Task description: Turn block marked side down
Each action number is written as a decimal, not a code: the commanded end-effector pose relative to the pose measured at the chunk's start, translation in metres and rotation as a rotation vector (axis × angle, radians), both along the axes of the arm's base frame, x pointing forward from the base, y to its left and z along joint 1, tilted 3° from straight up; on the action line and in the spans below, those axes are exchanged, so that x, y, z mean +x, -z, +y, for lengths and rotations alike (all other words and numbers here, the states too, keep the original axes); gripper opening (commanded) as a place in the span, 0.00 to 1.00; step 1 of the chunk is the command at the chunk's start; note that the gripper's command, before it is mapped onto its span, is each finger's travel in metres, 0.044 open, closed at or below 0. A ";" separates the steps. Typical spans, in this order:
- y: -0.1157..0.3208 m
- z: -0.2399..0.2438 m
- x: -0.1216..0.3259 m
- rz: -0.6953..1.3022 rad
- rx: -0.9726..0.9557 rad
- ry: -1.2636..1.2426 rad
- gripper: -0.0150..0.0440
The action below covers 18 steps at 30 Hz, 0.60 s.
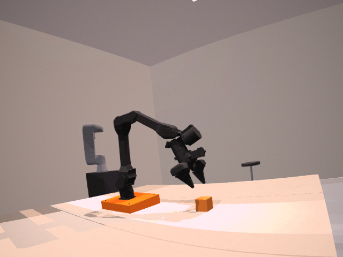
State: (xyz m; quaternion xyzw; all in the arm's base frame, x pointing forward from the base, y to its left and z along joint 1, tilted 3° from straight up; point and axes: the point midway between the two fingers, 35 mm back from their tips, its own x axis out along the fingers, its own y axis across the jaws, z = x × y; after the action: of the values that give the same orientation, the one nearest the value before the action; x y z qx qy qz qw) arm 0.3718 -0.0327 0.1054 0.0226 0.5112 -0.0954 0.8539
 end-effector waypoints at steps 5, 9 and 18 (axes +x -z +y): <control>-0.010 -0.001 0.019 0.203 0.045 0.014 1.00; -0.016 -0.003 0.024 0.323 0.070 0.022 1.00; -0.019 -0.003 0.024 0.426 0.091 0.030 1.00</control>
State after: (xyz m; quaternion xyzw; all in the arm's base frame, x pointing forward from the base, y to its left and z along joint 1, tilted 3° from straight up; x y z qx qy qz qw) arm 0.3962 -0.0367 0.1267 0.0437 0.6783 -0.0871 0.7283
